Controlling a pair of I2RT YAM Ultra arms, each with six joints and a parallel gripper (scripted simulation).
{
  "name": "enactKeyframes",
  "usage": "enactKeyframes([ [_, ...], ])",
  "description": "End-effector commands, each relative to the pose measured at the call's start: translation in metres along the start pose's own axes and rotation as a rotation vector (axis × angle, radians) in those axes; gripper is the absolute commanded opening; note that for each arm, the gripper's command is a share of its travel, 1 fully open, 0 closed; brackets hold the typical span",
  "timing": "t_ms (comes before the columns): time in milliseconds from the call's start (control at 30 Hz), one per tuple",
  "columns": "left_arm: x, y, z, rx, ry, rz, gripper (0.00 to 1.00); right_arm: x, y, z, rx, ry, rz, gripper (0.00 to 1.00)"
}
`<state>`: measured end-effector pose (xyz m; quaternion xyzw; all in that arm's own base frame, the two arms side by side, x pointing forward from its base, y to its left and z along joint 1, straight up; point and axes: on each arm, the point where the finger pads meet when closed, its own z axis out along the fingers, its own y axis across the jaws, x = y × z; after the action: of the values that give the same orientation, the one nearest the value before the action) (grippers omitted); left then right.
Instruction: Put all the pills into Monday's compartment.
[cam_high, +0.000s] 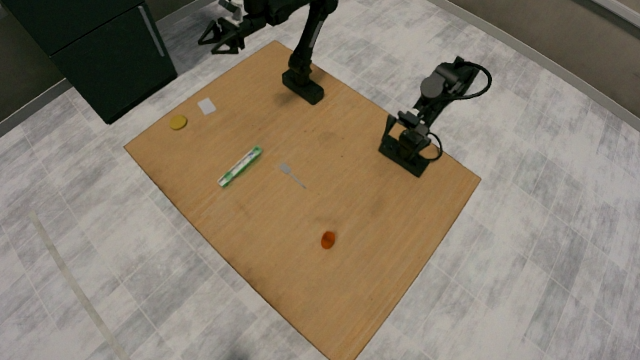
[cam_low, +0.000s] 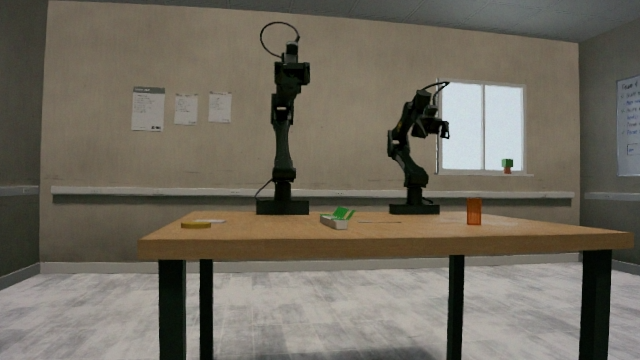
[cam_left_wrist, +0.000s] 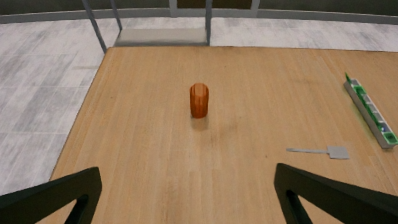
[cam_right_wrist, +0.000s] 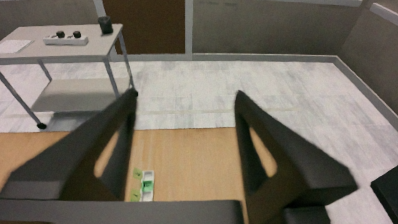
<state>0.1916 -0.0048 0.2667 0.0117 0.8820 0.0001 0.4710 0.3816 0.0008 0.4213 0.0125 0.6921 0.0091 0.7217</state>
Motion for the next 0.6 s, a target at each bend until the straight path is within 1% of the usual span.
enactKeyframes([
  [0, -0.003, 0.0, -0.003, 0.002, -0.021, 0.003, 1.0, 0.01, 0.001, -0.001, -0.009, 0.043, -0.006, 0.9],
  [33, -0.003, 0.0, -0.003, 0.002, -0.021, 0.003, 1.0, 0.021, 0.006, -0.003, -0.02, 0.066, -0.009, 1.0],
  [67, -0.003, 0.0, -0.003, 0.002, -0.021, 0.003, 1.0, 0.028, 0.008, -0.003, -0.026, 0.081, -0.009, 1.0],
  [133, -0.003, 0.0, -0.003, 0.002, -0.021, 0.003, 1.0, 0.054, 0.016, 0.0, -0.045, 0.129, -0.001, 1.0],
  [233, -0.003, 0.0, -0.003, 0.002, -0.021, 0.003, 1.0, 0.118, 0.038, 0.004, -0.106, 0.256, 0.008, 1.0],
  [300, -0.003, 0.0, -0.003, 0.002, -0.021, 0.003, 1.0, 0.151, 0.05, 0.006, -0.136, 0.317, 0.008, 1.0],
  [367, -0.003, 0.0, -0.003, 0.002, -0.021, 0.003, 1.0, 0.191, 0.063, 0.007, -0.17, 0.397, 0.006, 1.0],
  [433, -0.003, 0.0, -0.003, 0.002, -0.021, 0.003, 1.0, 0.191, 0.063, 0.007, -0.17, 0.397, 0.006, 1.0],
  [567, -0.003, 0.0, -0.003, 0.002, -0.021, 0.003, 1.0, 0.271, 0.086, 0.004, -0.229, 0.566, -0.003, 1.0],
])
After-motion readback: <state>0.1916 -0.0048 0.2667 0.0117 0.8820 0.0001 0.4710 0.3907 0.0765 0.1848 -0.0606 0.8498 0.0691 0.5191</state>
